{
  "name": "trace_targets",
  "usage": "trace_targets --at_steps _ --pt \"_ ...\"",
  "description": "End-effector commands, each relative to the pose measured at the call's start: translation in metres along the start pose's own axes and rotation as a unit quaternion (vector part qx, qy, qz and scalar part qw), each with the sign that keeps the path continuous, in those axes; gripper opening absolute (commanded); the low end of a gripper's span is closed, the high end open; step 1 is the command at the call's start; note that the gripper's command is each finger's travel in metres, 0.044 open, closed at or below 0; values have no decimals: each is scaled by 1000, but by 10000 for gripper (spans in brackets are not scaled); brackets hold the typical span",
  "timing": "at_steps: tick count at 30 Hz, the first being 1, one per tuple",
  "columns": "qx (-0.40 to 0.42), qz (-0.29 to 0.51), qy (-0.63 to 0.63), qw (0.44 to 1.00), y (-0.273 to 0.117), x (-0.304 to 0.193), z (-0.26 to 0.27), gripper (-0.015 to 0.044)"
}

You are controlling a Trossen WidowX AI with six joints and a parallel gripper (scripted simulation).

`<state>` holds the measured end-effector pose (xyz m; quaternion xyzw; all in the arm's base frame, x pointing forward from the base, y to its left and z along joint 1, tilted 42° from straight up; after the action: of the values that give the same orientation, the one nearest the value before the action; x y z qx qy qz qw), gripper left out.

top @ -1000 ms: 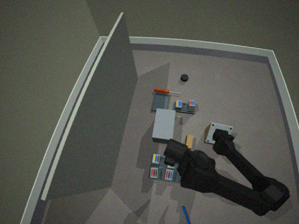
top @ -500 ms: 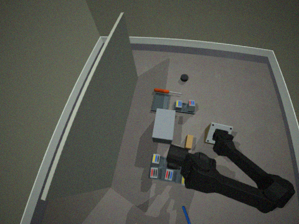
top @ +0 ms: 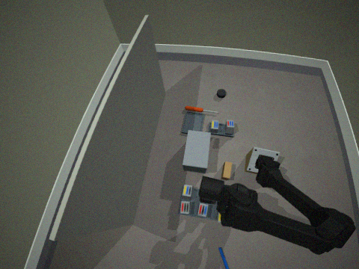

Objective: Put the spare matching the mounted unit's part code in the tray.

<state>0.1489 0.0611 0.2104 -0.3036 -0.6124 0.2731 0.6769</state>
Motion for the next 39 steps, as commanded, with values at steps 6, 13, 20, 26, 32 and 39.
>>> trace_targets --at_steps 6,13,20,26,32,39 --pt "2 2 1 1000 16 -1 -1 300" --pt "2 3 1 1000 27 -1 -1 300" --pt "1 3 1 1000 38 -1 -1 300" --pt "1 2 1 1000 48 -1 0 300" --pt "1 0 1 1000 57 -1 1 300" --pt "2 -3 1 1000 68 -1 3 300"
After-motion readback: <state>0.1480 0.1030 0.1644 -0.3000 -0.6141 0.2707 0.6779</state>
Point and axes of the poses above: the point midway between the two fingers, 35 mm back from their tips, its own y axis out along the fingers, its own z axis across the jaws, x = y × z, the point moved 6 cm from there along -y, back along the fingers, and after that the axes turned 11 degrees about y, right-handed, at the moved point
